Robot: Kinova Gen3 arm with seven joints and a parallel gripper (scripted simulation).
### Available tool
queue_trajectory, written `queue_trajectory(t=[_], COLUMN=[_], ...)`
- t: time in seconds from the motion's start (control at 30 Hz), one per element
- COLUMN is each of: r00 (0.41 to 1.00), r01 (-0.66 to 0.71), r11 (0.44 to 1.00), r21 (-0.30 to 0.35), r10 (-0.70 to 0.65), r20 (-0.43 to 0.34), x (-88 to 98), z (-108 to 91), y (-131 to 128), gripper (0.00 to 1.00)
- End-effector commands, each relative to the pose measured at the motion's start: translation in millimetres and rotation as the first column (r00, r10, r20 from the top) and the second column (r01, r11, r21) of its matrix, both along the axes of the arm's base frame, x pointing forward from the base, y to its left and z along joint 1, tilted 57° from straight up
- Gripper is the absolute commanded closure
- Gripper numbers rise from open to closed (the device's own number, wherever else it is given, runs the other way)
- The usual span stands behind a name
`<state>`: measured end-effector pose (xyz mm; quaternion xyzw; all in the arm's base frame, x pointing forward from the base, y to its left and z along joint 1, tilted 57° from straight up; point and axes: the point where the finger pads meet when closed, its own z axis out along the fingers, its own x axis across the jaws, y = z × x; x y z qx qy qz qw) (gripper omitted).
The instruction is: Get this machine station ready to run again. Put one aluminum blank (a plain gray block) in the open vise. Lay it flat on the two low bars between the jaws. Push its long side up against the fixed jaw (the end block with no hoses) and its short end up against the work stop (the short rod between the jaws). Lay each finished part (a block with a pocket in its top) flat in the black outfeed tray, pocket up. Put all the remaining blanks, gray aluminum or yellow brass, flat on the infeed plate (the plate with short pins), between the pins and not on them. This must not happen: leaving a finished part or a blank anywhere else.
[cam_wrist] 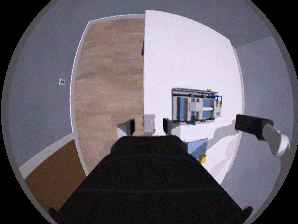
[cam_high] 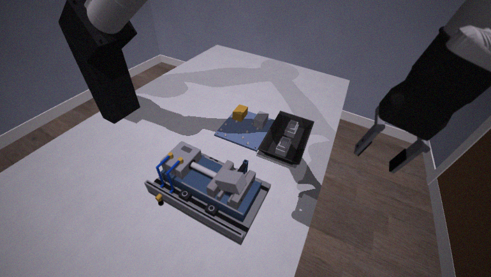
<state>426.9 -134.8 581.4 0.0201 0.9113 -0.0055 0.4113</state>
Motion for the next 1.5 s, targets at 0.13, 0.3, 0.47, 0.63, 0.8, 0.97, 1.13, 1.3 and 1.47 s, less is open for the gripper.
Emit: queue_trajectory(t=[0.13,0.3,0.47,0.63,0.8,0.97,1.13,1.3,1.47], r00=[1.0,1.0,1.0,1.0,1.0,1.0,1.0,1.0,1.0], r01=[-0.006,-0.008,-0.01,-0.012,-0.019,-0.017,-0.015,-0.011,-0.006], r11=[1.0,1.0,1.0,1.0,1.0,1.0,1.0,1.0,1.0], r21=[0.003,-0.002,-0.003,-0.004,-0.005,-0.006,-0.003,-0.002,0.001], r10=[0.006,0.008,0.01,0.012,0.019,0.016,0.015,0.011,0.006], r20=[-0.003,-0.006,-0.009,-0.013,-0.023,-0.026,-0.023,-0.02,-0.022], x=[1.2,2.5,3.6,4.6,5.5,3.8,1.6,-1.6,-9.6], z=[-2.3,-6.3,-11.1,-21.5,-42.7,-64.1,-88.7,-111.3,-142.6], y=[17.6,38.2,57.5,90.8,141.0,181.8,222.4,251.9,284.2], gripper=[0.0,0.0,0.0,0.0,0.0,0.0,0.0,0.0,0.0])
